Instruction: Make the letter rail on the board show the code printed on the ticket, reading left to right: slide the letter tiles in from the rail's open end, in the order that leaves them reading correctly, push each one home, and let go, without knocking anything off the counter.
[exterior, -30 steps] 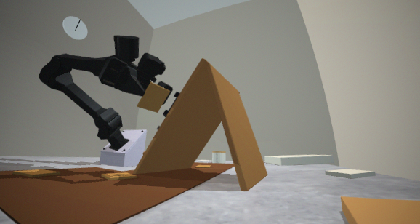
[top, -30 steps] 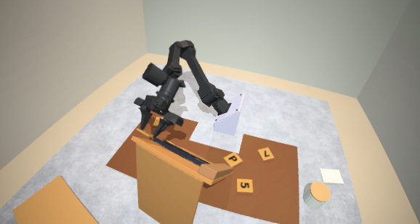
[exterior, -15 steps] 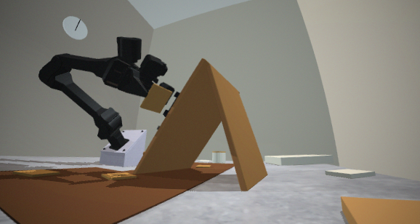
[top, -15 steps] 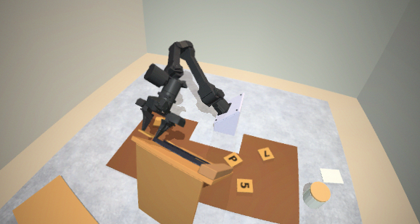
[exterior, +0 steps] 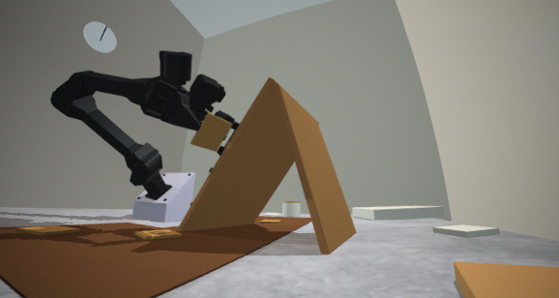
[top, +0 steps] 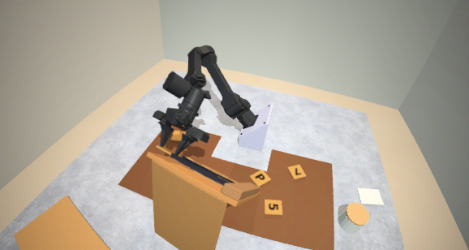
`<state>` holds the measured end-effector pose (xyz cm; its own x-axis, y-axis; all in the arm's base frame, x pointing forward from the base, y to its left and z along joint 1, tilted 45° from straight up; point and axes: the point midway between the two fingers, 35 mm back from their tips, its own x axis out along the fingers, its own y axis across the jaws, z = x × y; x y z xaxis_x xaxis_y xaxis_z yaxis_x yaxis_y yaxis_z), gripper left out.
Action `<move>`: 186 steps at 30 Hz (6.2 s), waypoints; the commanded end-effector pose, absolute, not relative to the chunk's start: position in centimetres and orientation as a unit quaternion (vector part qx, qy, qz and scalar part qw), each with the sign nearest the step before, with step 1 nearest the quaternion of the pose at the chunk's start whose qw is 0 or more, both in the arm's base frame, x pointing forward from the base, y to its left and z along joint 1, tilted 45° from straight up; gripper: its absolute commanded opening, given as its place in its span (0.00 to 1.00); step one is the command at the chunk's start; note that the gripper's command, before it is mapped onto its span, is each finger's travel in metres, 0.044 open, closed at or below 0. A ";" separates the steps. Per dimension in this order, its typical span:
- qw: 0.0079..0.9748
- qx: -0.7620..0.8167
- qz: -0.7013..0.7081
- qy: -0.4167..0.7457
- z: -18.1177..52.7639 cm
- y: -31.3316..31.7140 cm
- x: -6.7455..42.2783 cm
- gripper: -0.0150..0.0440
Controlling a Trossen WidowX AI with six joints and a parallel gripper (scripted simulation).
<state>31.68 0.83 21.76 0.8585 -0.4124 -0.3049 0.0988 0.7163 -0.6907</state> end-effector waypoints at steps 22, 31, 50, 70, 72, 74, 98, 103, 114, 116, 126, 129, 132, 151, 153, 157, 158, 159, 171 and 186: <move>0.900 -0.347 -0.143 0.224 20.9 1.8 31.8 0.25; 0.900 -0.347 -0.143 0.224 20.6 2.1 31.9 0.25; 0.900 -0.347 -0.143 0.224 19.9 2.8 32.0 0.25; 0.900 -0.346 -0.143 0.224 19.2 3.6 32.1 0.25; 0.900 -0.346 -0.143 0.224 19.2 3.6 32.1 0.25; 0.900 -0.346 -0.143 0.224 19.1 3.7 32.1 0.25; 0.900 -0.346 -0.143 0.224 18.3 4.6 32.2 0.25; 0.900 -0.346 -0.143 0.224 18.1 4.8 32.2 0.25; 0.900 -0.346 -0.143 0.224 17.9 5.0 32.3 0.25; 0.900 -0.346 -0.143 0.224 17.8 5.1 32.3 0.25; 0.900 -0.346 -0.143 0.224 17.3 5.6 32.4 0.25; 0.900 -0.346 -0.143 0.224 17.2 5.7 32.4 0.25; 0.900 -0.346 -0.143 0.224 17.1 5.8 32.4 0.25; 0.900 -0.346 -0.143 0.224 16.3 6.7 32.5 0.25; 0.900 -0.345 -0.143 0.224 16.2 6.8 32.5 0.25; 0.900 -0.345 -0.143 0.224 16.0 7.0 32.5 0.25; 0.900 -0.345 -0.143 0.224 16.0 7.0 32.5 0.25; 0.900 -0.345 -0.143 0.224 15.9 7.1 32.6 0.25; 0.900 -0.345 -0.143 0.224 15.5 7.6 32.6 0.25; 0.900 -0.345 -0.143 0.224 14.9 8.2 32.8 0.25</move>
